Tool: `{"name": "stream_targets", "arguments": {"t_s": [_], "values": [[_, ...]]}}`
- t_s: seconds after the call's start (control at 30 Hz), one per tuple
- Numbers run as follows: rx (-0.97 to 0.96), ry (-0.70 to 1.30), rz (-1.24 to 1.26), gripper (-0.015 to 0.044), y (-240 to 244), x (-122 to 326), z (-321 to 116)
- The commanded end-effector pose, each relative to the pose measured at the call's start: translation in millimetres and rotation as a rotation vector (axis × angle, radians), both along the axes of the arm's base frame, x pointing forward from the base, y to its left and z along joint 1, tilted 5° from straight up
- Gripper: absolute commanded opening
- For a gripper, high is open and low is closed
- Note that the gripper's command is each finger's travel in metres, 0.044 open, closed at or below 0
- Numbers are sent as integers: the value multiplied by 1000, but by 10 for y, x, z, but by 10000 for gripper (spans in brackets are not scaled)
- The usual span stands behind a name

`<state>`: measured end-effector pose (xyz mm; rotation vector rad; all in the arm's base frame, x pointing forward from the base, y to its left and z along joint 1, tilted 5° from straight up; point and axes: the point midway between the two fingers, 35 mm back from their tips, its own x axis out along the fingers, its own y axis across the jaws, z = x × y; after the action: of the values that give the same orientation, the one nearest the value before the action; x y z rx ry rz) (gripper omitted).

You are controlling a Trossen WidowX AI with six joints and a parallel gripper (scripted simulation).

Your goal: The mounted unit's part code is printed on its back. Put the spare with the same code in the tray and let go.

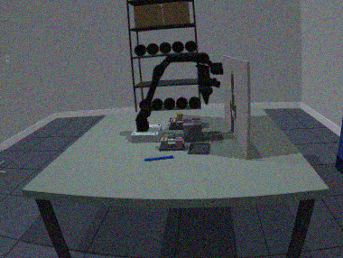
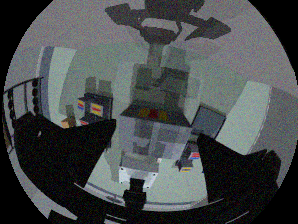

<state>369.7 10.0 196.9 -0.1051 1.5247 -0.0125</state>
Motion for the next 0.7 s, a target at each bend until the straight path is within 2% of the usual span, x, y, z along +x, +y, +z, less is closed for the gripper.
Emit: {"name": "stream_targets", "arguments": {"t_s": [0.0,0.13,0.43,0.5,0.67], "values": [[-3,-1,-5,440,-6,0,7],[-6,6,93,440,110,-6,-43],[-53,96,1332,440,1472,-481,-698],[-58,104,1448,440,1581,-561,-760],[-58,105,1463,440,1594,-571,-768]]}}
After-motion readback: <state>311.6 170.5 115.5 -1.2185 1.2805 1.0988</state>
